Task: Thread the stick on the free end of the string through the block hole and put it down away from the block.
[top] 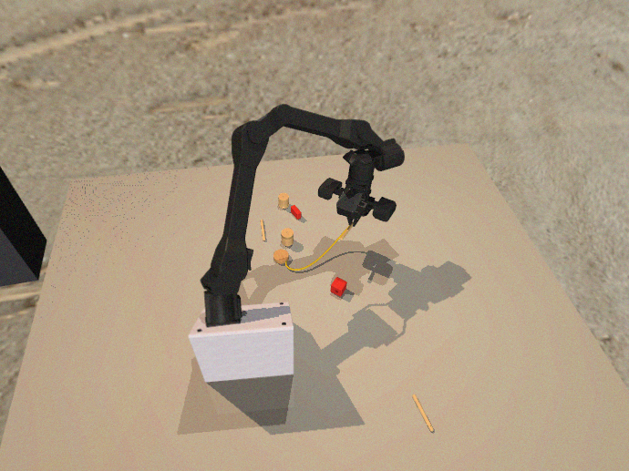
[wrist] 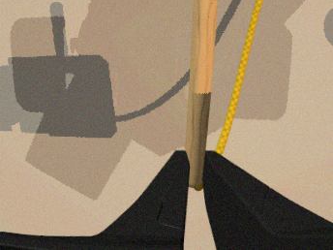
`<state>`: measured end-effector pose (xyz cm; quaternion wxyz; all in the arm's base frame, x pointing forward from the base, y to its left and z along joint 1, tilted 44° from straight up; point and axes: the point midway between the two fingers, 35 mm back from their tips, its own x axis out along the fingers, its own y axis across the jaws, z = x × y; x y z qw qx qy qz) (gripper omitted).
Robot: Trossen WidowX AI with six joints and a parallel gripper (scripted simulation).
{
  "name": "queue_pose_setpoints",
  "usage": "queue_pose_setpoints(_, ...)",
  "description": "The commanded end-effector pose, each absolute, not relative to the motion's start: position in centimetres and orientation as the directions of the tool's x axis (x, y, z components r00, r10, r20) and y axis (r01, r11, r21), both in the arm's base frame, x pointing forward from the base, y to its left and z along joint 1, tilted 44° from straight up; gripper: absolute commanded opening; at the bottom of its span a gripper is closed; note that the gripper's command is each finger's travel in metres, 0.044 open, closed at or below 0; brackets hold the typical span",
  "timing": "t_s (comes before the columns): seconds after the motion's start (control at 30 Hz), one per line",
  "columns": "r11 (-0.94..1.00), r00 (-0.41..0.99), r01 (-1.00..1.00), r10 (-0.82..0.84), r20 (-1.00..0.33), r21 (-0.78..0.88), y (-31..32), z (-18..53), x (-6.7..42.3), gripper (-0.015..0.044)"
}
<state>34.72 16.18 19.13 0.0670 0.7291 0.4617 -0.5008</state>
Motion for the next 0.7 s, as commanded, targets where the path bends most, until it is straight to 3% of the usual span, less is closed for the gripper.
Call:
queue_pose_setpoints(0.0,-0.564,0.08,0.735,0.623,-0.778,-0.376,16.7,18.6,34.7,0.0)
queue_pose_setpoints(0.67,-0.557,0.131,0.728,0.685,-0.717,-0.399,18.2,16.6,34.3,0.0)
